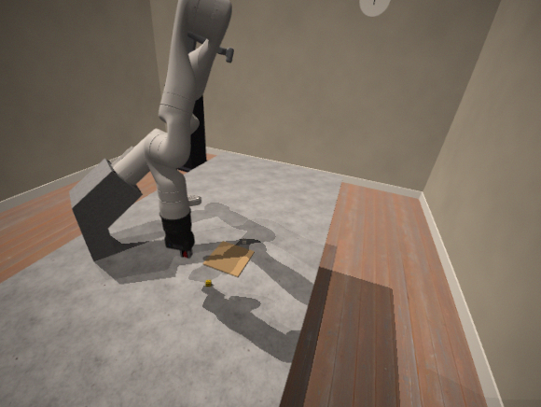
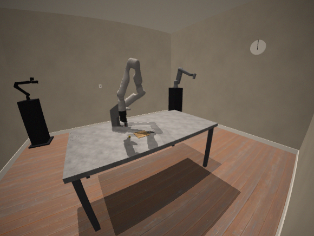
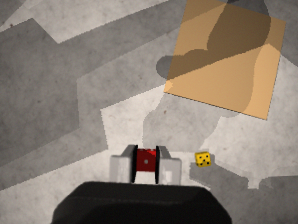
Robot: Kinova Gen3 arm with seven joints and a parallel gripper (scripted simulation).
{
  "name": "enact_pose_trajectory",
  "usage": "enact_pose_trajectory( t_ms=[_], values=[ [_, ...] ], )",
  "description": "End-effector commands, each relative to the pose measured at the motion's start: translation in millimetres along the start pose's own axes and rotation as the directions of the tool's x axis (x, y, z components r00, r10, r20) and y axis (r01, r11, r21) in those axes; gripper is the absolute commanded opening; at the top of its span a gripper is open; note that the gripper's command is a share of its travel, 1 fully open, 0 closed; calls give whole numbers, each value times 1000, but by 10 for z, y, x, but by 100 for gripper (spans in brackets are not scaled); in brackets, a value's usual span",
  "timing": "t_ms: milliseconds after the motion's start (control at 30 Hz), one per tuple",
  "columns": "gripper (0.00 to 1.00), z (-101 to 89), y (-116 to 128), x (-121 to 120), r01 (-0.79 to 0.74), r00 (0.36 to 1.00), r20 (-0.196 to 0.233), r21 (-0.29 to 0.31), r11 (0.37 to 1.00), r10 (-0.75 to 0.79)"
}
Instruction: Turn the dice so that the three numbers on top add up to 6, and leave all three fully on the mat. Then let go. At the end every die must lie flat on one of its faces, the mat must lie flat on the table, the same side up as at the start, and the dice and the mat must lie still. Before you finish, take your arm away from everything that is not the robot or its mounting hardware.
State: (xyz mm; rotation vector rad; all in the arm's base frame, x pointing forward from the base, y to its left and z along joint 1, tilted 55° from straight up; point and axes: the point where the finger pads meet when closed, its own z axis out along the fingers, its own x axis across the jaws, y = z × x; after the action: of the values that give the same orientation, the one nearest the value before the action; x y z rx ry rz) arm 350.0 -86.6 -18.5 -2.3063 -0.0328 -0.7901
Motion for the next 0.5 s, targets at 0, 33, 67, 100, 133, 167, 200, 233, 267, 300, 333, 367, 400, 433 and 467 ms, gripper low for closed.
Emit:
enact_pose_trajectory(
  t_ms=[0,33,67,100,133,167,200,233,267,300,333,367,400,433,467],
  values=[
    [34,-7,4,5,0,1000,-1,-2,1000,0],
    [34,-8,-16,23,-2,1000,-2,-2,1000,2],
    [34,-9,-61,63,-6,1000,-5,-2,1000,6],
    [34,-12,-138,126,-12,1000,-10,-2,1000,12],
    [34,-16,-245,206,-20,1000,-15,-2,1000,20],
    [34,-22,-379,291,-31,999,-19,-2,1000,30],
    [34,-27,-532,372,-42,999,-22,-1,999,42],
    [34,-34,-693,439,-53,998,-22,-1,999,53],
    [34,-40,-849,486,-64,998,-19,0,998,64],
    [34,-45,-989,514,-73,997,-15,0,997,73],
    [34,-49,-1103,527,-81,997,-10,0,997,81],
    [34,-52,-1185,531,-86,996,-5,-1,996,86],
    [34,-54,-1235,531,-89,996,-2,-1,996,89],
    [34,-54,-1235,531,-89,996,-2,-1,996,89],
    [34,-54,-1235,531,-89,996,-2,-1,996,89]
  ],
)
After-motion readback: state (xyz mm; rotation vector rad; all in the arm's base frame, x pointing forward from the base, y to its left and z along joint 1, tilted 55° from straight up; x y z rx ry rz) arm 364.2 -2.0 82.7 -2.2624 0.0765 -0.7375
